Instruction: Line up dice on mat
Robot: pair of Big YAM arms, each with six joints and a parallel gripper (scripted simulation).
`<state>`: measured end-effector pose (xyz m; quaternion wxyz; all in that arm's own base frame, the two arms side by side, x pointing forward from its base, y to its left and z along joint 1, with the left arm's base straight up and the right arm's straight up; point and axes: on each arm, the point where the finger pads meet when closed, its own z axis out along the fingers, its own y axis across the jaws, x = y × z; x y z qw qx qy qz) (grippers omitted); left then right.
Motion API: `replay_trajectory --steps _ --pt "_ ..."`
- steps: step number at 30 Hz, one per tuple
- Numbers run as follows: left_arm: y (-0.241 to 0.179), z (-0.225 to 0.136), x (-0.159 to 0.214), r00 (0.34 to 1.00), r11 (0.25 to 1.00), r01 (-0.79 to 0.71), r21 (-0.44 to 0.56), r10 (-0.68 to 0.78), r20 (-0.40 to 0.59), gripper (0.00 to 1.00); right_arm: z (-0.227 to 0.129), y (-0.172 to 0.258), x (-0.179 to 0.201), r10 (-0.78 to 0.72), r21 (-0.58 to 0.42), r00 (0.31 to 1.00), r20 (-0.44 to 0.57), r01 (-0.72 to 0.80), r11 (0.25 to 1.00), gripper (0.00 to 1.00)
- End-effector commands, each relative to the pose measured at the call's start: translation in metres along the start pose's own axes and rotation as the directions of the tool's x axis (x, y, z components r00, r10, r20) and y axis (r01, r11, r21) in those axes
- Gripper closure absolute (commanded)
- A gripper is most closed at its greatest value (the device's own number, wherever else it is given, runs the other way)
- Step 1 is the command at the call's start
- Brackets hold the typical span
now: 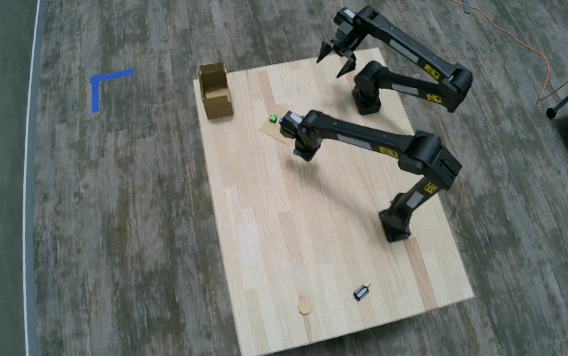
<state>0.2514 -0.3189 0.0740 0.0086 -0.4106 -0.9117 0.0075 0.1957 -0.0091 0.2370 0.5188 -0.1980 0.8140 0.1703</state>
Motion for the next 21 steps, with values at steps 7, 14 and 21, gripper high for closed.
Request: replay_trajectory --steps 7,14,21 --pt "-0.085 -0.021 -0.113 0.987 0.987 0.160 -0.009 -0.160 0.022 0.80 -0.003 -0.005 -0.006 -0.072 0.001 0.997 -0.014 0.072 0.997 0.00" --pt "-0.108 -0.011 -0.137 0.986 0.987 0.162 -0.005 -0.162 0.028 0.80 -0.003 -0.013 -0.003 -0.056 0.027 0.998 -0.041 0.057 0.998 0.00" --pt "-0.107 0.015 -0.137 0.988 0.988 0.153 -0.012 -0.152 0.011 0.80 -0.004 -0.018 0.001 -0.049 0.044 0.997 -0.065 0.052 0.998 0.00"
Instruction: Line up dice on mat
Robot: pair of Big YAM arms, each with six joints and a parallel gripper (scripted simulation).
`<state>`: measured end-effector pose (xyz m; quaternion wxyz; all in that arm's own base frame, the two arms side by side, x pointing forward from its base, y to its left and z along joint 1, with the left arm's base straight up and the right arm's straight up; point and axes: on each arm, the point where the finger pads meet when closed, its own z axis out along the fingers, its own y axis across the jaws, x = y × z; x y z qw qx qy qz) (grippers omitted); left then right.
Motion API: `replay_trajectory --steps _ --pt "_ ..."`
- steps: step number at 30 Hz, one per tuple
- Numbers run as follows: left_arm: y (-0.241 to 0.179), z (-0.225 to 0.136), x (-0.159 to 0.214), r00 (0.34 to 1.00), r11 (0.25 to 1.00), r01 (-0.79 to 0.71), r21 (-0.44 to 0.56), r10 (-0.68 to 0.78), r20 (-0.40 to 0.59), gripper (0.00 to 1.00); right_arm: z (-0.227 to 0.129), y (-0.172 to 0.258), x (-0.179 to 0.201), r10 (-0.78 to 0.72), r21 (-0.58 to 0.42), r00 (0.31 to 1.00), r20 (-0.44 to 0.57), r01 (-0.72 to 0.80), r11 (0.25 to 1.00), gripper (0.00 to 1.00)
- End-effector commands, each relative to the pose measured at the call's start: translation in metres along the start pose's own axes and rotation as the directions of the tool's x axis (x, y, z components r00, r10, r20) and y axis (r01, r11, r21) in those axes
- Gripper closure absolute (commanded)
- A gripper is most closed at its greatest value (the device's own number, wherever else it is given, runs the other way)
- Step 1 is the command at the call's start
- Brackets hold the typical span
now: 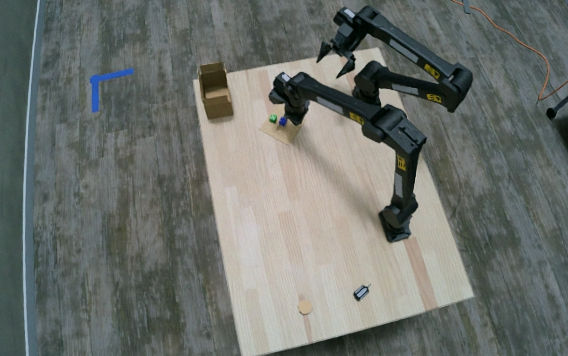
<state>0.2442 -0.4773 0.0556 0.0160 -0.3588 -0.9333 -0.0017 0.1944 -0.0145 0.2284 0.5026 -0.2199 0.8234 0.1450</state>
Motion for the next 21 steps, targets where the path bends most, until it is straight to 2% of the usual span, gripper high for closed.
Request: replay_trajectory --steps 1,5,7,14,16,21 --pt "0.001 -0.003 -0.023 0.999 0.999 0.041 0.000 -0.041 0.030 0.80 -0.004 -0.014 -0.007 0.003 0.031 1.000 -0.012 -0.003 1.000 0.00" --pt "0.001 0.004 -0.024 0.999 0.999 0.041 -0.001 -0.041 0.028 0.80 -0.004 -0.014 -0.007 0.005 0.030 1.000 -0.013 -0.004 1.000 0.00" --pt "0.000 -0.008 -0.025 0.998 0.999 0.040 0.007 -0.041 0.048 0.80 -0.004 -0.014 -0.007 0.005 0.030 1.000 -0.013 -0.004 1.000 0.00" --pt "0.000 -0.008 -0.025 0.998 0.999 0.040 0.007 -0.041 0.048 0.80 -0.004 -0.014 -0.007 0.005 0.030 1.000 -0.013 -0.004 1.000 0.00" --pt "0.004 -0.020 -0.040 0.997 0.999 0.051 0.008 -0.052 0.059 0.80 -0.004 -0.014 -0.007 0.005 0.030 1.000 -0.013 -0.004 1.000 0.00" --pt "0.005 -0.024 -0.046 0.998 0.999 0.052 0.002 -0.052 0.044 0.80 -0.004 -0.014 -0.007 0.005 0.030 1.000 -0.013 -0.004 1.000 0.00"
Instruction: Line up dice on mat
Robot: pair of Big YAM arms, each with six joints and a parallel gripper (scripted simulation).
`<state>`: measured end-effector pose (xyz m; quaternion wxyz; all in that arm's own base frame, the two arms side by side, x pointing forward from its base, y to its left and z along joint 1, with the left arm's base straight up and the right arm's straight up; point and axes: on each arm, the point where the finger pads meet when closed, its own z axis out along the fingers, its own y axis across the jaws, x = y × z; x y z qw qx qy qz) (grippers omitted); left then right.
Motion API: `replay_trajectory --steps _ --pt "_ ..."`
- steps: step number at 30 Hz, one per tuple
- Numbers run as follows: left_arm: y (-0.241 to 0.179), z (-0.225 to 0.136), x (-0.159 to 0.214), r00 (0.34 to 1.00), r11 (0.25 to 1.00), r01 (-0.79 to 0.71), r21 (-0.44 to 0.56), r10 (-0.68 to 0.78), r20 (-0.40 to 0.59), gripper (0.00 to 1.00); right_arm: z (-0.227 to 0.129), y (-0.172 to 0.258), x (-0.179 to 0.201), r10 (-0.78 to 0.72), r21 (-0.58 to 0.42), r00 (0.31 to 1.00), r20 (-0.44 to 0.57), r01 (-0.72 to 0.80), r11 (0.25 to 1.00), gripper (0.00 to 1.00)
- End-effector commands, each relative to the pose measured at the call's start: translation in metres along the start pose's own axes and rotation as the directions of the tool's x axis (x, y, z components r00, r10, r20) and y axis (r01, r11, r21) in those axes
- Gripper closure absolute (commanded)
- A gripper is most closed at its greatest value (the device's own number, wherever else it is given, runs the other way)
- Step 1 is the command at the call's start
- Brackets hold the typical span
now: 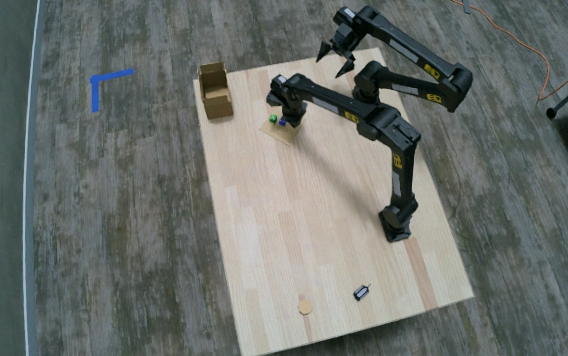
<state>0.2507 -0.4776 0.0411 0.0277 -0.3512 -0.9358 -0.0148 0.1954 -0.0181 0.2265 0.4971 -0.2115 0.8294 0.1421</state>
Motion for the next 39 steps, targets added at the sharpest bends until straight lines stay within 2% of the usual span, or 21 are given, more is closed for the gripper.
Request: replay_trajectory --steps 1,20,25,28,39 --pt "0.001 -0.036 -0.039 0.997 0.999 0.035 0.017 -0.036 0.068 0.80 -0.004 -0.010 -0.009 -0.010 0.018 1.000 0.001 0.010 1.000 0.00" --pt "-0.004 0.015 -0.030 0.997 0.999 0.023 0.027 -0.025 0.073 0.80 -0.008 -0.008 -0.020 -0.059 0.011 0.998 0.014 0.059 0.998 0.00" --pt "-0.005 0.018 -0.034 0.996 0.999 0.022 0.033 -0.025 0.082 0.80 -0.008 -0.008 -0.020 -0.059 0.011 0.998 0.014 0.059 0.998 0.00" --pt "-0.008 0.004 -0.040 0.994 0.999 0.021 0.044 -0.026 0.110 0.80 -0.004 -0.005 -0.011 -0.040 0.007 0.999 0.010 0.040 0.999 0.00" --pt "-0.008 0.004 -0.040 0.994 0.999 0.021 0.044 -0.026 0.110 0.80 -0.004 -0.005 -0.011 -0.040 0.007 0.999 0.010 0.040 0.999 0.00"
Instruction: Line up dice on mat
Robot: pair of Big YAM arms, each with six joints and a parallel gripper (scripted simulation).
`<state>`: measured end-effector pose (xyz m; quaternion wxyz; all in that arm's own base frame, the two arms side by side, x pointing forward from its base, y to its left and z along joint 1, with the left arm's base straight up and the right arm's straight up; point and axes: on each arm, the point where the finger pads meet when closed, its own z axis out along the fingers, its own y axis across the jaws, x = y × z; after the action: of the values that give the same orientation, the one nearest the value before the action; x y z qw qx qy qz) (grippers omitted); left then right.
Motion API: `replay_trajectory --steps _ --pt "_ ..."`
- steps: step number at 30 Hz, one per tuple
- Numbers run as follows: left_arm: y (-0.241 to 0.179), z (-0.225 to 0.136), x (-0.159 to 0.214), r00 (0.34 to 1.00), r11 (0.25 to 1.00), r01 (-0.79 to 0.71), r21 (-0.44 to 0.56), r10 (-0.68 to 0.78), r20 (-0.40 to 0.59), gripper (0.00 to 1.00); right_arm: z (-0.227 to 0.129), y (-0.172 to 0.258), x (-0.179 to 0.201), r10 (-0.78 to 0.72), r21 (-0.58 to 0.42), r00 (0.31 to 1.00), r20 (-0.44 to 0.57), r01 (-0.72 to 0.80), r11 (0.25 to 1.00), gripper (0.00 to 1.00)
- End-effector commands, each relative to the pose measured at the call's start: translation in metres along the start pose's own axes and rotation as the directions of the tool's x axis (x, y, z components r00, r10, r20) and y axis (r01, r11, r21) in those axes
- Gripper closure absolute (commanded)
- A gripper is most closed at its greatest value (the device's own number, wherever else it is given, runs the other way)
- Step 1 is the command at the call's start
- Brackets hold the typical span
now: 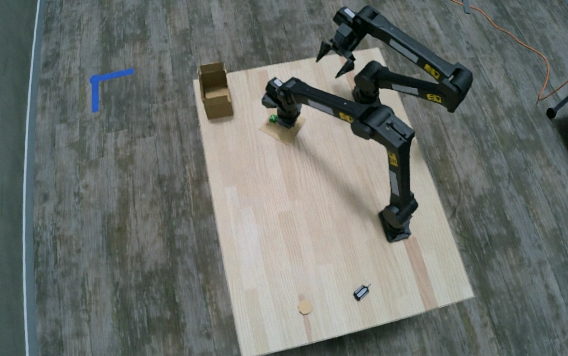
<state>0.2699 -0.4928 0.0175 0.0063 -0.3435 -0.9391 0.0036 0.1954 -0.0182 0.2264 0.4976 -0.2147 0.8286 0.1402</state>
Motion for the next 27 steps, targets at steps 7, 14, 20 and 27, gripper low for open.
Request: replay_trajectory --steps 7,14,20,27 --pt "-0.014 -0.015 0.001 0.999 1.000 0.010 0.024 -0.011 0.051 0.80 -0.004 -0.005 -0.011 -0.032 0.006 0.999 0.010 0.032 0.999 0.00" --pt "-0.016 -0.004 0.012 0.999 1.000 0.001 0.023 -0.002 0.039 0.80 -0.004 -0.005 -0.011 -0.032 0.006 0.999 0.010 0.032 0.999 0.00" --pt "-0.014 -0.010 0.000 0.998 1.000 0.006 0.029 -0.007 0.058 0.80 -0.004 -0.005 -0.011 -0.032 0.006 0.999 0.010 0.032 0.999 0.00" --pt "-0.014 -0.010 0.000 0.998 1.000 0.006 0.029 -0.007 0.058 0.80 -0.004 -0.005 -0.011 -0.032 0.006 0.999 0.010 0.032 0.999 0.00"
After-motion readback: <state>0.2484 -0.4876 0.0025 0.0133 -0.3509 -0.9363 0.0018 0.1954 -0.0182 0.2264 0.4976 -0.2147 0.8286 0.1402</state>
